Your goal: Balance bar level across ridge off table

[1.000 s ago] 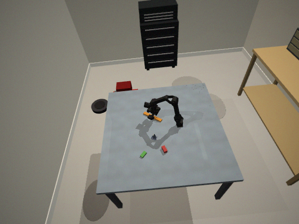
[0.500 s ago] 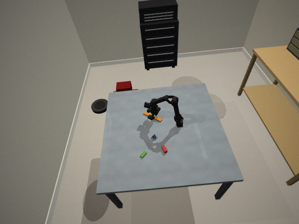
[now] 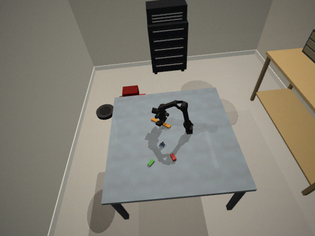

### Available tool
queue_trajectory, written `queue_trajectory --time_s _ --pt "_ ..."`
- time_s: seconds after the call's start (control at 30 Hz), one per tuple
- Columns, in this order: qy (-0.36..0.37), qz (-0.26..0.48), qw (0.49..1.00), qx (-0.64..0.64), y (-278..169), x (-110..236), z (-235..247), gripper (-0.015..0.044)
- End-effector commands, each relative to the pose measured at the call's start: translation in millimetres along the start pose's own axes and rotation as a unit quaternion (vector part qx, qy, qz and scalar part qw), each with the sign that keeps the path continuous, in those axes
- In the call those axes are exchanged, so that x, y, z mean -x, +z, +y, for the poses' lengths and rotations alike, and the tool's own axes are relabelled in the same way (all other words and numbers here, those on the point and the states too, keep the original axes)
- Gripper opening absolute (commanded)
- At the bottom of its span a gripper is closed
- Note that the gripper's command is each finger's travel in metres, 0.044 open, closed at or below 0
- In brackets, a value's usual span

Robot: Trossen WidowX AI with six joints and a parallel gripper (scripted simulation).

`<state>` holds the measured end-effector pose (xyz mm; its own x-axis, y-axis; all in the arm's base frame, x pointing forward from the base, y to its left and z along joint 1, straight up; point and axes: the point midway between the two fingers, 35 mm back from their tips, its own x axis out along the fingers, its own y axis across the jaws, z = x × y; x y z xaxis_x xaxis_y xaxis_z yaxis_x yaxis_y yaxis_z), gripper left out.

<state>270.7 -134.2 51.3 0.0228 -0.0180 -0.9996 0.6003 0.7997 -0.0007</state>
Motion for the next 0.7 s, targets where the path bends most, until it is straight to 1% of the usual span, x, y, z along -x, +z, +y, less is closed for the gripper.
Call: queue_trajectory --time_s 0.0,0.67 --pt "0.001 -0.002 1.000 0.000 3 9 1 0.0000" --pt "0.002 -0.002 1.000 0.001 7 60 1 0.0000"
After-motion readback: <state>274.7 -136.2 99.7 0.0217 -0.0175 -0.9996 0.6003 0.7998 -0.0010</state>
